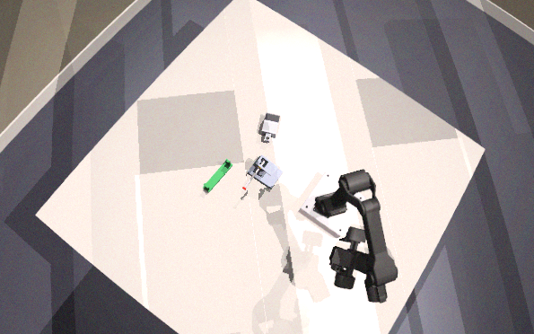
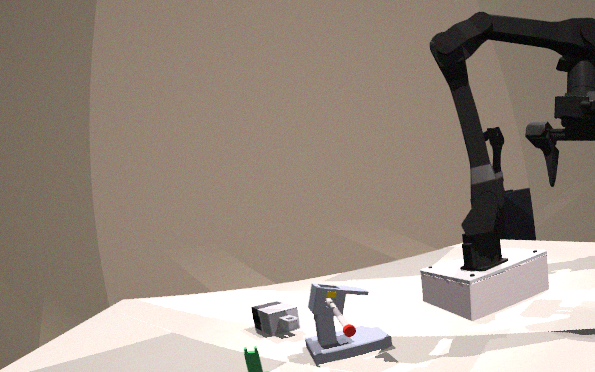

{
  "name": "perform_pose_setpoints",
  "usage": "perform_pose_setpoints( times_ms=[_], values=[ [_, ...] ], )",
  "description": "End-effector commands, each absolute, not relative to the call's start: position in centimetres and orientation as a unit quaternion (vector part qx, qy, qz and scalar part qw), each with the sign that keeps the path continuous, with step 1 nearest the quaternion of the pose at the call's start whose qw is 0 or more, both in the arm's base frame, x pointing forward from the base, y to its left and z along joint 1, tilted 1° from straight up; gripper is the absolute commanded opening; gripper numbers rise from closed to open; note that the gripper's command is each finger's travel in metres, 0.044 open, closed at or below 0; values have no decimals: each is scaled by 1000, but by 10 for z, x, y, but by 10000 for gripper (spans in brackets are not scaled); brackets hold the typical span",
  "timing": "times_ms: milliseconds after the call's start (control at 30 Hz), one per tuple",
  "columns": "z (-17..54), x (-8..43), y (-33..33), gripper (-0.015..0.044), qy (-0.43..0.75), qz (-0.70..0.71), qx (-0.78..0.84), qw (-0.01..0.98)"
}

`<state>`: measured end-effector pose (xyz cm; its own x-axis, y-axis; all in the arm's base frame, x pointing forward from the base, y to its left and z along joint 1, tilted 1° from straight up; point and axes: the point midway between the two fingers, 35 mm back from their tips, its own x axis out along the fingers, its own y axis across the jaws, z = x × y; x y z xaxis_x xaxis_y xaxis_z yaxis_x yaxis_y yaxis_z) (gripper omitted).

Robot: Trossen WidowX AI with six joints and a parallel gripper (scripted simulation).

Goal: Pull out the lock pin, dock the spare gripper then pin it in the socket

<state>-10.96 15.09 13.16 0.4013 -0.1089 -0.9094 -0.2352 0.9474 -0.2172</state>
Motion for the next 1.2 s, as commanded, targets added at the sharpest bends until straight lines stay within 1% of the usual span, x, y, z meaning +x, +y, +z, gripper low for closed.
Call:
perform_pose_setpoints(
  times_ms=[0, 100, 667, 1167],
  values=[
    [132, -109, 152, 374, 548, 37, -156, 821],
    [132, -97, 164, 300, 572, 26, -148, 807],
    [134, -8, 216, 300, 634, 108, -282, 712],
    [137, 94, 220, 300, 652, 226, -350, 634]
  ],
)
